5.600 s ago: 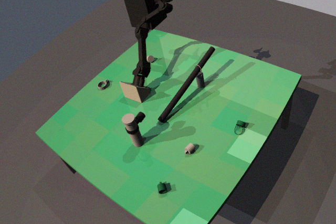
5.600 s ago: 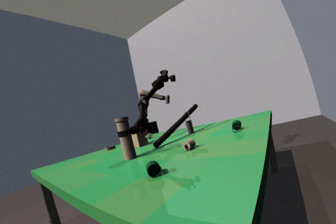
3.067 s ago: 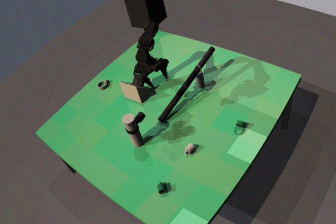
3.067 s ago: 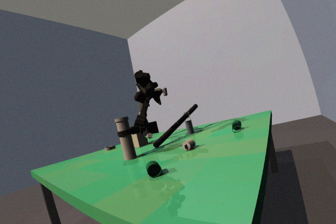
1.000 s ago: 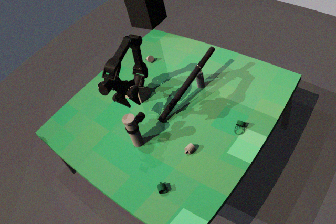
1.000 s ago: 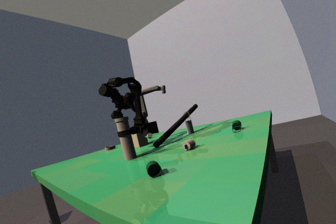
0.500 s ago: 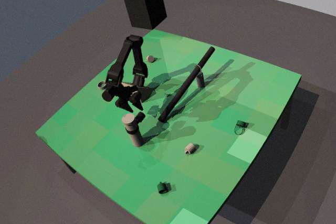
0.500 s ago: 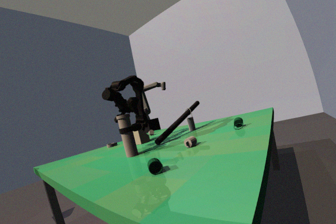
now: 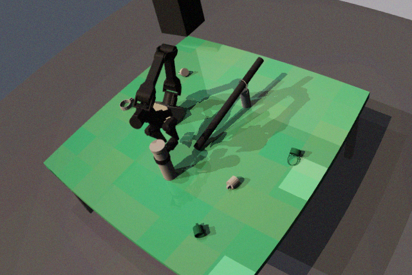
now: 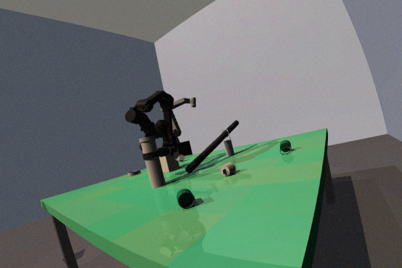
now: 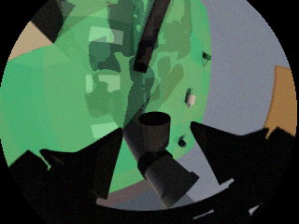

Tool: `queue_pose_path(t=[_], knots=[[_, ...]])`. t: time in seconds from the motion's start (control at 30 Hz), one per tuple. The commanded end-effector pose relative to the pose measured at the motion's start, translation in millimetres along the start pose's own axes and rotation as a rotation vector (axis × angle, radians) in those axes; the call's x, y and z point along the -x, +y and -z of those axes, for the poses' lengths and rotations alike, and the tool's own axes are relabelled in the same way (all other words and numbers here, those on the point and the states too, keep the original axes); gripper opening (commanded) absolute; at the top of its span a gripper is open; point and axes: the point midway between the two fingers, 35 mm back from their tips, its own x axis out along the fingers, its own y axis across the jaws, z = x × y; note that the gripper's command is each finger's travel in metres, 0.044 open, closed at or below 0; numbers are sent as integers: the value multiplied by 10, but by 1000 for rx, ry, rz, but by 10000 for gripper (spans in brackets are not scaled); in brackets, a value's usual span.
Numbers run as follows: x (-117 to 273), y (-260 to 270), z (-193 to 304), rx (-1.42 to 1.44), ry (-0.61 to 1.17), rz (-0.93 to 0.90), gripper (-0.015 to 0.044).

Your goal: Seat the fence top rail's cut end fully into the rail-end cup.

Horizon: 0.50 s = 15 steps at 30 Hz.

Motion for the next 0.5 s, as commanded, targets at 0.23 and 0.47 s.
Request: queue_pose_path(t=[0.23, 0.47], knots=[[-213, 5, -17, -7, -6, 1, 440], [-327, 7, -26, -6, -8, 2, 440]])
